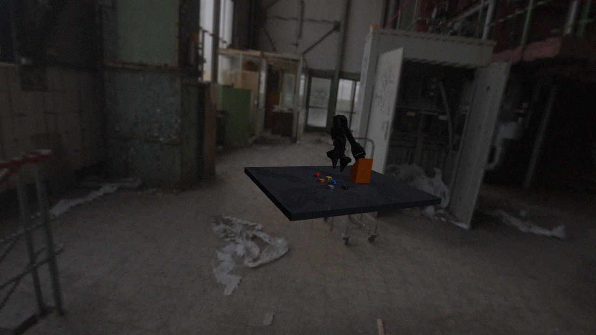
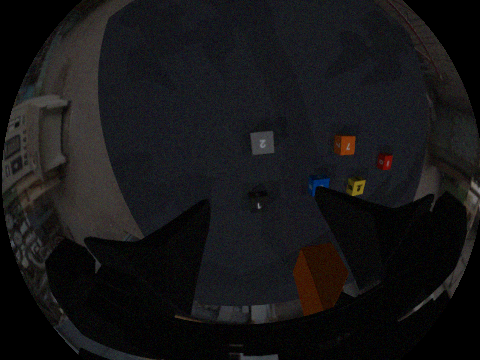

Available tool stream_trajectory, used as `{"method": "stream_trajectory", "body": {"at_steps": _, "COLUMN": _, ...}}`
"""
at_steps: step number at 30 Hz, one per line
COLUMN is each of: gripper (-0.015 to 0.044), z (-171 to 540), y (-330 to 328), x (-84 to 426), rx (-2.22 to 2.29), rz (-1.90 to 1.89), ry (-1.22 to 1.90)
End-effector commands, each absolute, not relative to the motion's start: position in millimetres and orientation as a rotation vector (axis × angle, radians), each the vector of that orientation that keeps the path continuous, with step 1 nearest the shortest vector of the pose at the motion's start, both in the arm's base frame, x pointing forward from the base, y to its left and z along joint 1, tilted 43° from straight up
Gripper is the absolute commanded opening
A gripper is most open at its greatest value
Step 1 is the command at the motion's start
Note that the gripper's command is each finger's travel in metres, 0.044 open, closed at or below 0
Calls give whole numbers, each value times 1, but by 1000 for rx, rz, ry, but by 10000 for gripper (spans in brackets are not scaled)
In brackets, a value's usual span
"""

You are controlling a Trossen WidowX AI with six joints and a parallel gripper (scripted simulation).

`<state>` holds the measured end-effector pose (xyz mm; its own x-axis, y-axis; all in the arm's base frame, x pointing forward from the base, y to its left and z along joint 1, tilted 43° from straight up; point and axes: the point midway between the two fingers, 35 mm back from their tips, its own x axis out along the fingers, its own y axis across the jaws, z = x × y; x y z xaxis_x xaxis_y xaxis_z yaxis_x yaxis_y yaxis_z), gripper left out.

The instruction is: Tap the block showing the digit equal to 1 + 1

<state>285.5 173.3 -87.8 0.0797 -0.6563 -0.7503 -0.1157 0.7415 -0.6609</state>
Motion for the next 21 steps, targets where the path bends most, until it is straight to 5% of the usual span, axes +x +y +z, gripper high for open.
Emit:
{"method": "stream_trajectory", "body": {"at_steps": 1, "gripper": 400, "z": -87, "y": 169, "x": 303, "rx": -683, "rz": -459, "ry": 1464}}
{"method": "stream_trajectory", "body": {"at_steps": 21, "gripper": 374, "z": -89, "y": 167, "x": 304, "rx": -683, "rz": -459, "ry": 1464}}
